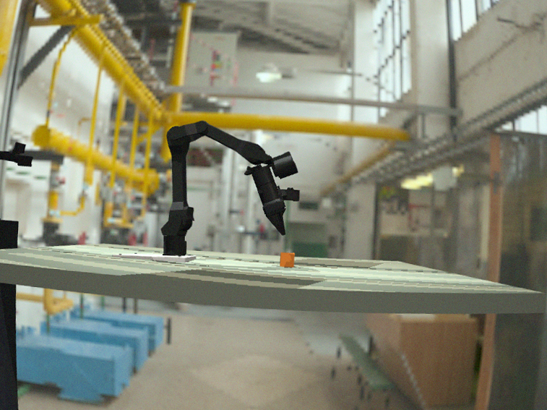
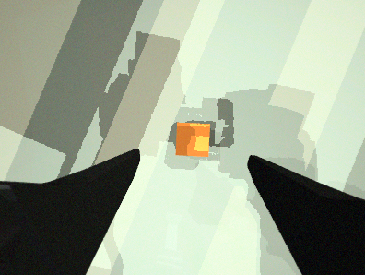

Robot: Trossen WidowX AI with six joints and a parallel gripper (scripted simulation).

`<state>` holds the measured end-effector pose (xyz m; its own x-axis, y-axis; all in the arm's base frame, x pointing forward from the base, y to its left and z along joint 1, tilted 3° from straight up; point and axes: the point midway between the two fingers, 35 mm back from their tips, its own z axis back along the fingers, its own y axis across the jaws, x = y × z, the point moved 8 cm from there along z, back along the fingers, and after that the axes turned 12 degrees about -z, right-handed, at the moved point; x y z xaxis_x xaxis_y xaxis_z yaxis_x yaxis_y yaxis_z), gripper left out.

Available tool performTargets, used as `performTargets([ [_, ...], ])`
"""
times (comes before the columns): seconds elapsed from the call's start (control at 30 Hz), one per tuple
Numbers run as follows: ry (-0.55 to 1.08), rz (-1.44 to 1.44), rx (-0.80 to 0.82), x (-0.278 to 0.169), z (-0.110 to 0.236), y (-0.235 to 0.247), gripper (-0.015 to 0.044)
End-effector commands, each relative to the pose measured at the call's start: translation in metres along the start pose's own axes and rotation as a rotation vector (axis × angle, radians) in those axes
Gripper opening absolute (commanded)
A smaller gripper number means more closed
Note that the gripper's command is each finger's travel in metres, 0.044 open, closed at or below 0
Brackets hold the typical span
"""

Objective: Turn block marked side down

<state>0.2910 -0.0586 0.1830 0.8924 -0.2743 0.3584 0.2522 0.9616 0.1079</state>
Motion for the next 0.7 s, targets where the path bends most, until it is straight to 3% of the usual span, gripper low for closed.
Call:
performTargets([
  [0.0,0.097,0.003,-0.027,0.02,0.002,0.004,0.044],
  [0.3,0.377,0.007,-0.091,0.06,-0.001,0.013,0.044],
  [0.67,0.382,0.007,-0.092,0.048,-0.034,0.01,0.044],
])
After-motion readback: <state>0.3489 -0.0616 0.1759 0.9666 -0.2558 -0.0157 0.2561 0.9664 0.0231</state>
